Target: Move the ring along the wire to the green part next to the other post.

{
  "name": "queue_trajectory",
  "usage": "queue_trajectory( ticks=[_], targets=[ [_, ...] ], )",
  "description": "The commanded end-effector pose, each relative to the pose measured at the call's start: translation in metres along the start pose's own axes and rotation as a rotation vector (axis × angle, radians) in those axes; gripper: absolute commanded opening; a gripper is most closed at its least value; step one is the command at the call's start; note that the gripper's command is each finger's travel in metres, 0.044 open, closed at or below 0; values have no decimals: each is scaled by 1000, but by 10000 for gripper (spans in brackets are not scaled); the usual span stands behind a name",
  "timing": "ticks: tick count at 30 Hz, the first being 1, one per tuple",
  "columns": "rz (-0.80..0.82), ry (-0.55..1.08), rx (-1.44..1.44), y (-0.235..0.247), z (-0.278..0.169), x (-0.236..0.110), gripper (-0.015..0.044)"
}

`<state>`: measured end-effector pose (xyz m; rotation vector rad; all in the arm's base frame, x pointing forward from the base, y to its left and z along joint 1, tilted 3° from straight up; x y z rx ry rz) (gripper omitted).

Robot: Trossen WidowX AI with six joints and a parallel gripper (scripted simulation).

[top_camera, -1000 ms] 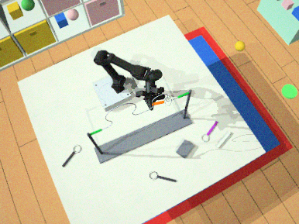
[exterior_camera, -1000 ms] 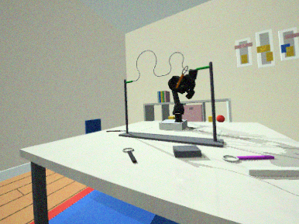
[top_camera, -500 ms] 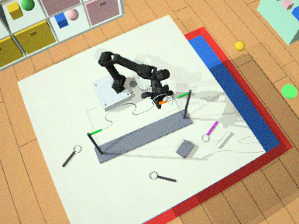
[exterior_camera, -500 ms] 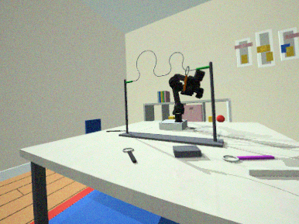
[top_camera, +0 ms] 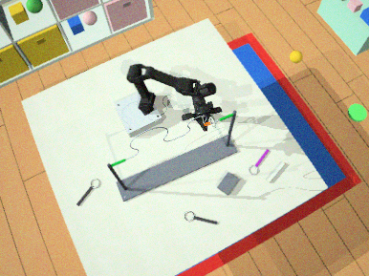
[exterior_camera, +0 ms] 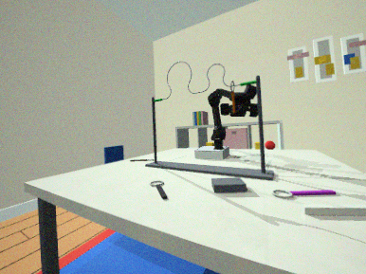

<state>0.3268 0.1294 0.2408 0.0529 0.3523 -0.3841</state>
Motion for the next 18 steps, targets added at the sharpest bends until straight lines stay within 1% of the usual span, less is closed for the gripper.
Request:
queue_trajectory(
  ticks=[1,18],
  targets=[
    [23,10,48,12,0,-1,-150],
    [42,17,90,34,0,-5,-150]
  ],
)
Point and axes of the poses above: the point midway between the two fingers, 35 mm back from their tips, its own x axis out along the fingers, its own y axis across the jaws, z = x × y, the point moved 1 cm from there along -x, back along the fingers, and after that the axes turned 6 degrees about x, right-handed, at the moved point
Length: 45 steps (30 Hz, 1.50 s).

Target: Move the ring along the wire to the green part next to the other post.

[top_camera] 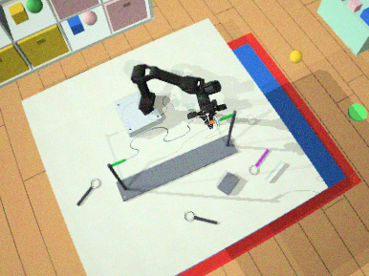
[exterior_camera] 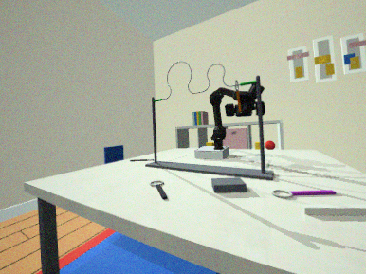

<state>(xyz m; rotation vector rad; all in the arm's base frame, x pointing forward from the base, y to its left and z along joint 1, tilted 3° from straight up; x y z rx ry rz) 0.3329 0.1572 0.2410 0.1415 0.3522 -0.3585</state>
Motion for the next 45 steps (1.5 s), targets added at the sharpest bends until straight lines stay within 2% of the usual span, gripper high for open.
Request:
queue_trajectory(
  ticks=[1,28,45],
  targets=[
    [3,0,10,7,1,0,-150],
    [5,-2,14,34,-2,-4,-150],
    [5,-2,14,34,-16,2,-150]
  ],
)
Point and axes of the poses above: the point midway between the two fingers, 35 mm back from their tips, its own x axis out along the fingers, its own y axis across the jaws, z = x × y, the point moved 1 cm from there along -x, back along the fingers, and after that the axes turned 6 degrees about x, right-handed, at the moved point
